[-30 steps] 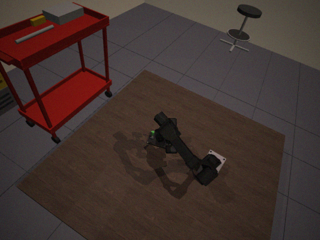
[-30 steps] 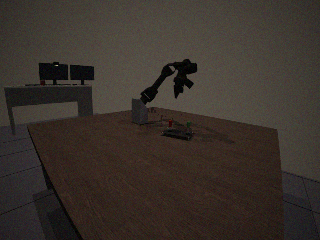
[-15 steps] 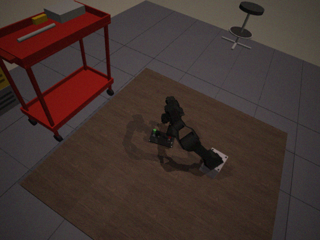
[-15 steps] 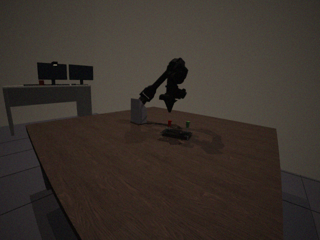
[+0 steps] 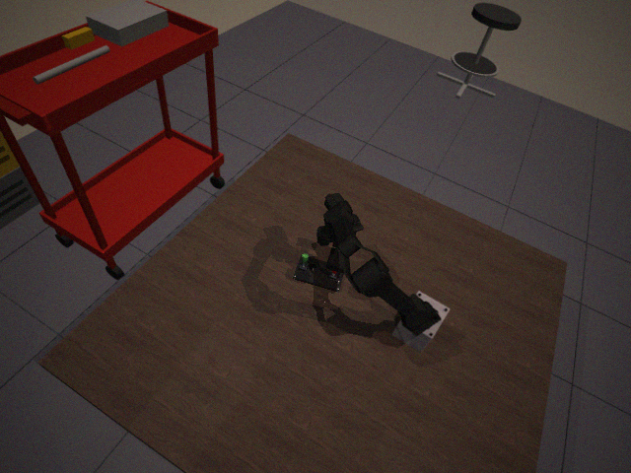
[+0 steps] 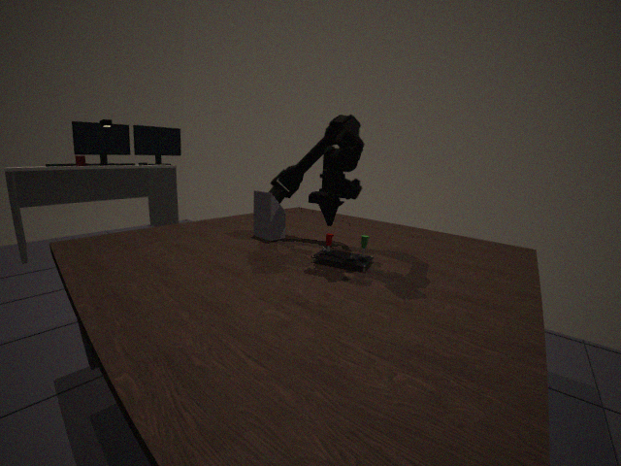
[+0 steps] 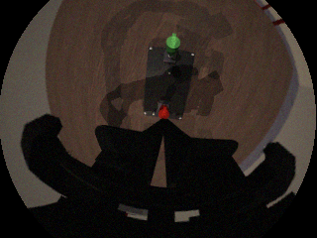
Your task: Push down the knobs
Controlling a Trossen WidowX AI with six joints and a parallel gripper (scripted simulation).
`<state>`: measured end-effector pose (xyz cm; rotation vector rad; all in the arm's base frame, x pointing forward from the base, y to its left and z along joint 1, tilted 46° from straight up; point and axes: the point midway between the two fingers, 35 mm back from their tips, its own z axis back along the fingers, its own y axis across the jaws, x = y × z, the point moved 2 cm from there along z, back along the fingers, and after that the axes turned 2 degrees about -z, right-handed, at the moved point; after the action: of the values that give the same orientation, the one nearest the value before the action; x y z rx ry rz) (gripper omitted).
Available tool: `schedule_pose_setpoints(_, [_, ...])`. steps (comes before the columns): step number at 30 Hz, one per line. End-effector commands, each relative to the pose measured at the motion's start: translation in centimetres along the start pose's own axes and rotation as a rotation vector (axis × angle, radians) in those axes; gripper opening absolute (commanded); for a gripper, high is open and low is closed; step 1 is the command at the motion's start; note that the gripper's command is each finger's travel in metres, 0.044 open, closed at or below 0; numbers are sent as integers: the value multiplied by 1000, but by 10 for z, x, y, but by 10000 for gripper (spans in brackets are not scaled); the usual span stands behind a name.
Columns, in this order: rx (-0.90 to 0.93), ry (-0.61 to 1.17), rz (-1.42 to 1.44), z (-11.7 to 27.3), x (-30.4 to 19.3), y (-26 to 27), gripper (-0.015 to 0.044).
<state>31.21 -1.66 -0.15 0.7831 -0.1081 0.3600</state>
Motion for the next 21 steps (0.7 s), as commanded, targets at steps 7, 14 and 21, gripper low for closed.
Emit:
schedule_pose_setpoints(7, [6,-4,-4,-14,0,1,0])
schedule_pose_setpoints(14, [6,-4,-4,-21,0,1,0])
schedule_pose_setpoints(21, [6,-4,-4,-21,0,1,0])
